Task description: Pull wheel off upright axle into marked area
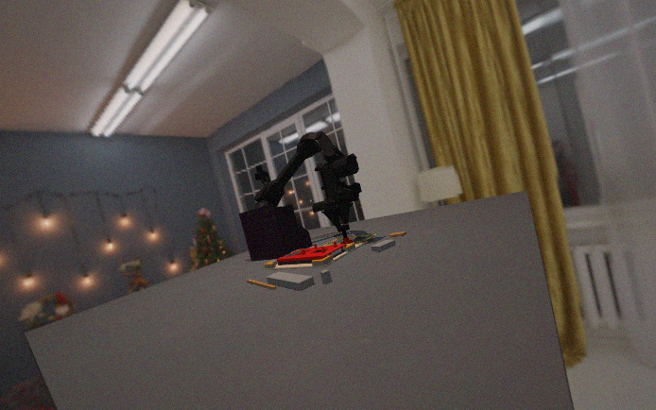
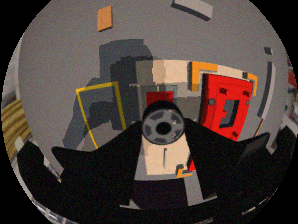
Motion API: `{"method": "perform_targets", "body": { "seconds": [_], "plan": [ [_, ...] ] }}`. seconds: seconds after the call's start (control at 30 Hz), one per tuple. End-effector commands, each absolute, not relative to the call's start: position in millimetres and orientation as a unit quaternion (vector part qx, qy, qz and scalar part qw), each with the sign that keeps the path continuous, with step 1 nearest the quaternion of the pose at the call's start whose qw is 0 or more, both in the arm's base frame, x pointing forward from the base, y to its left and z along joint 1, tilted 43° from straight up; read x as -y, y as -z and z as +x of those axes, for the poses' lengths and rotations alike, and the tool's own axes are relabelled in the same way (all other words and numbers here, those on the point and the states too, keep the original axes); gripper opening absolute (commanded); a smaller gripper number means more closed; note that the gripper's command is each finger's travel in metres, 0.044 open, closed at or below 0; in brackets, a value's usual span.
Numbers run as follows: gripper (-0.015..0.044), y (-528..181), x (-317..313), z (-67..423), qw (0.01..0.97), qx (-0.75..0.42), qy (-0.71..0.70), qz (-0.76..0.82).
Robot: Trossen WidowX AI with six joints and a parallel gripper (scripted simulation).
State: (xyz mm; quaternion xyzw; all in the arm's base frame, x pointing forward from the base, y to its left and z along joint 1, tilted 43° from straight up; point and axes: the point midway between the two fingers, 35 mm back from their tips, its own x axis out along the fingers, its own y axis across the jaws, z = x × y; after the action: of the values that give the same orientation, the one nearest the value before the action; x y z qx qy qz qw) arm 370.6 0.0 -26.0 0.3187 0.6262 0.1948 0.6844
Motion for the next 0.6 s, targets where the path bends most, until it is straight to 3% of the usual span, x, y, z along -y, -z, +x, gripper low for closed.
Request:
{"method": "perform_targets", "body": {
  "seconds": [0.0, 0.57],
  "plan": [
    [0.0000, 24.4, 1.9, 371.1, 0.686, -0.625, -0.196, 0.318],
    [0.0000, 20.4, 5.6, 370.1, 0.686, -0.624, -0.196, 0.318]
  ]
}}
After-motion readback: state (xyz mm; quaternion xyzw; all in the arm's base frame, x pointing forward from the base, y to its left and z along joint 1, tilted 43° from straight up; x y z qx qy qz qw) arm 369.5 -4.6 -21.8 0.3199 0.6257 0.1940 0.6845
